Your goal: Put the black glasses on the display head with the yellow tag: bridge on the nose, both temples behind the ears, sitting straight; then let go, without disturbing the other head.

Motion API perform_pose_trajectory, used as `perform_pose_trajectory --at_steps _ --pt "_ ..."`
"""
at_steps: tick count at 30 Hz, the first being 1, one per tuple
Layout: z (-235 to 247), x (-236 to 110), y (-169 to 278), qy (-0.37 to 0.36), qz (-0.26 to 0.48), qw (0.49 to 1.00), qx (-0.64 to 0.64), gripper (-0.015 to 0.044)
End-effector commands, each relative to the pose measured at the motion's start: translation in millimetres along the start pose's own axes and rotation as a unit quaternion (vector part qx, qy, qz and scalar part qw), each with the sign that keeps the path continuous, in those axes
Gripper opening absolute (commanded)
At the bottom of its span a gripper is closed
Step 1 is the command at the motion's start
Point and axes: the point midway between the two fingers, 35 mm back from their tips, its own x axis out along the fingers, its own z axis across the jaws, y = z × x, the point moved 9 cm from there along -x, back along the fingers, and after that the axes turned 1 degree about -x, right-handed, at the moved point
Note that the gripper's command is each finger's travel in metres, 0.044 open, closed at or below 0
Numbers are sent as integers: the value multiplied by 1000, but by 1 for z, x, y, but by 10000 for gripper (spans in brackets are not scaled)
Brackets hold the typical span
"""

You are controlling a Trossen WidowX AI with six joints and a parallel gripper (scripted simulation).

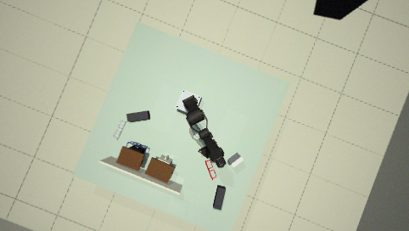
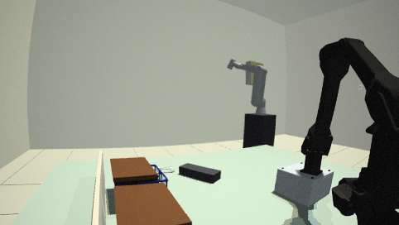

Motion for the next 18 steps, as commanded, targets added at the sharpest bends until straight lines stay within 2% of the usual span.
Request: perform_pose_trajectory --at_steps 1,18 --pt "1 1 1 -6 2 1000 3 0" --pt "-7 1 12 -6 2 1000 3 0"
